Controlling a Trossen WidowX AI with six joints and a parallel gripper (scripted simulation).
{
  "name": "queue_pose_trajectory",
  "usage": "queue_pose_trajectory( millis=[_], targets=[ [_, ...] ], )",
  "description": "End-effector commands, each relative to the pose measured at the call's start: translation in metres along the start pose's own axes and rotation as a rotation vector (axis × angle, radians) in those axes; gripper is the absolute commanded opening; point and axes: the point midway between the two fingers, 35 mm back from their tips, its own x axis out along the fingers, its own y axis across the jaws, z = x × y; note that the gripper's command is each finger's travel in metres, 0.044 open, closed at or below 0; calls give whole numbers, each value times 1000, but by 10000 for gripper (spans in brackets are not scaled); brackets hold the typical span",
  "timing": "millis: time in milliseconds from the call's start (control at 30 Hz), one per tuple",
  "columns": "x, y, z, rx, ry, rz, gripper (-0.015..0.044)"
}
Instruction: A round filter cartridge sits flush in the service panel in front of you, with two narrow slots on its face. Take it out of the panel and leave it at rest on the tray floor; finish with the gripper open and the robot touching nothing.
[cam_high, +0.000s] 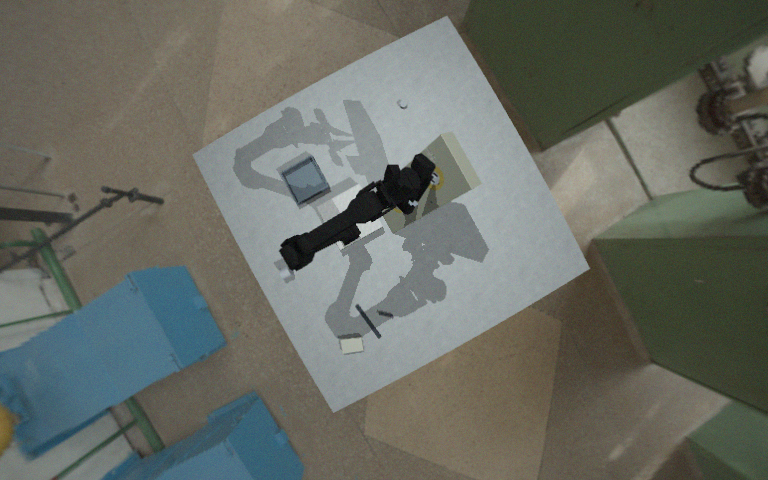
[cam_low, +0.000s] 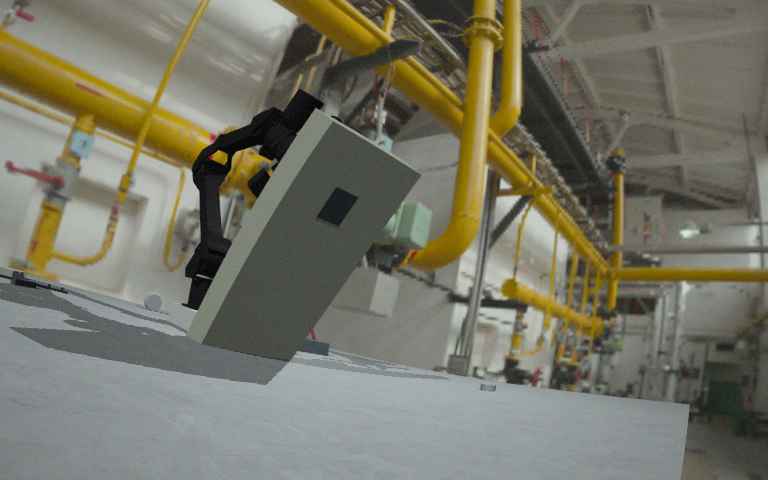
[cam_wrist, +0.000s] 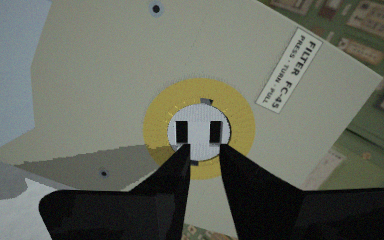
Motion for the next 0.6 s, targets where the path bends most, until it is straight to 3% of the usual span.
queue_pose_trajectory(
  millis=[0, 567],
  targets=[
    [8, 2, 2, -4, -6, 3, 90],
    [13, 4, 3, -4, -6, 2, 90]
  ],
)
